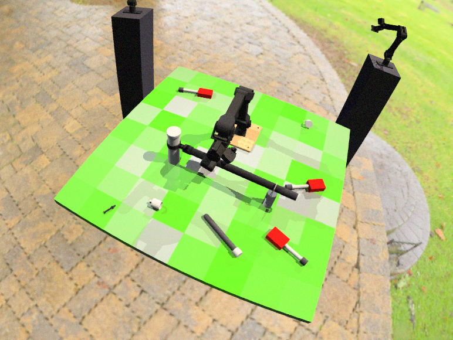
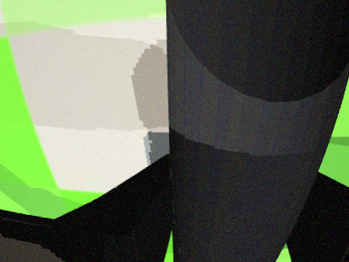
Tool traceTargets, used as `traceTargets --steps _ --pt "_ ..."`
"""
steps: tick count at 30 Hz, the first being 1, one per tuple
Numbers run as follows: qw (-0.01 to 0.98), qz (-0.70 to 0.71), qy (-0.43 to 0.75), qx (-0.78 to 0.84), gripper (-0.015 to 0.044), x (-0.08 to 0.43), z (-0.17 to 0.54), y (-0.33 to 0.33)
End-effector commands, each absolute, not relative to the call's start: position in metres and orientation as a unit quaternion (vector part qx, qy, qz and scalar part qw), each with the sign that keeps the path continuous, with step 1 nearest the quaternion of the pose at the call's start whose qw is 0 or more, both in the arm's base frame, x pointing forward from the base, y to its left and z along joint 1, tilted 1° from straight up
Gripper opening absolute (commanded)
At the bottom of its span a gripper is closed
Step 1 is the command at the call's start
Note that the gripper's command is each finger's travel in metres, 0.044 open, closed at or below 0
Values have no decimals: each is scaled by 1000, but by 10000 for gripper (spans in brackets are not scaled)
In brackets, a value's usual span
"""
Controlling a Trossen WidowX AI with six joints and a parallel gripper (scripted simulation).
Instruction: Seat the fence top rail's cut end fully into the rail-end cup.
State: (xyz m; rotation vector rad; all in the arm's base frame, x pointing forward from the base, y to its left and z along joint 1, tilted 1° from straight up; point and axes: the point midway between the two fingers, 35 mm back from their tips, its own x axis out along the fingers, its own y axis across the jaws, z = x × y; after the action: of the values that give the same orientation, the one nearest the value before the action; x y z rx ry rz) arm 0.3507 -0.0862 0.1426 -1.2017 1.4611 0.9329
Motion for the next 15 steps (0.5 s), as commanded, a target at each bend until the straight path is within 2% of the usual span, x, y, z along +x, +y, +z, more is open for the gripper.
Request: traceTargets --steps 1,14,15 --pt "491 380 605 -499 0 348 145 -94" --pt "493 385 602 -496 0 350 143 -91" --pt "493 385 602 -496 26 350 143 -91"
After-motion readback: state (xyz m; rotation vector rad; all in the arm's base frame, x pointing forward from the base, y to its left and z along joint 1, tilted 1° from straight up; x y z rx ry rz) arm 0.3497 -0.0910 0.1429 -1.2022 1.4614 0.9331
